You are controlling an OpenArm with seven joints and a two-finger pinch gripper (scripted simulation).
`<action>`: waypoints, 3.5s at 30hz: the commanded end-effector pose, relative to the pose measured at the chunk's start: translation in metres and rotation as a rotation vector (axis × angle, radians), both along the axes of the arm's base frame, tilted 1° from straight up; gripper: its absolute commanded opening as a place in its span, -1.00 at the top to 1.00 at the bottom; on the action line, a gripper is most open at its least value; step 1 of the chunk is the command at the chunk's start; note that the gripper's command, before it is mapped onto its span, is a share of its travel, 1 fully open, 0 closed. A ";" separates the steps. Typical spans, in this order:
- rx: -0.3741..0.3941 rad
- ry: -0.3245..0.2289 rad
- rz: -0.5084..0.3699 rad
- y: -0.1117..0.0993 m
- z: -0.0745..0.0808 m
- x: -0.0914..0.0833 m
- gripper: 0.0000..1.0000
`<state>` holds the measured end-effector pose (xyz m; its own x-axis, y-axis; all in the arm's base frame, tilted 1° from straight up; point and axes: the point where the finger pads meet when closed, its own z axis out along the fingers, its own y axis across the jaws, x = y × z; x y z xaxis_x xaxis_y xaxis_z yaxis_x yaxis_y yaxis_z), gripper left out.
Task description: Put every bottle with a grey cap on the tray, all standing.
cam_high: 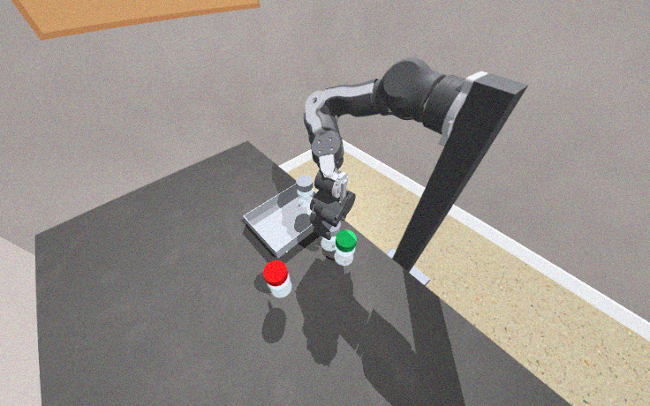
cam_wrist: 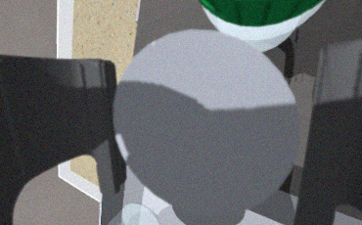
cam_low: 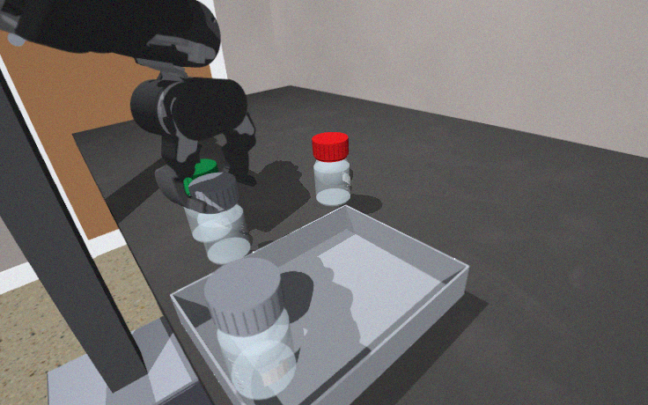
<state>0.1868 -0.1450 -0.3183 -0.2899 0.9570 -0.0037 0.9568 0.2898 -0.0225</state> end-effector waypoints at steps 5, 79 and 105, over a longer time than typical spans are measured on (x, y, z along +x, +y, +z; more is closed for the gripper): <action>0.002 -0.005 0.002 0.000 0.000 0.001 0.16; 0.003 -0.011 0.003 0.001 -0.004 0.002 1.00; 0.003 -0.009 0.005 0.001 0.026 0.003 1.00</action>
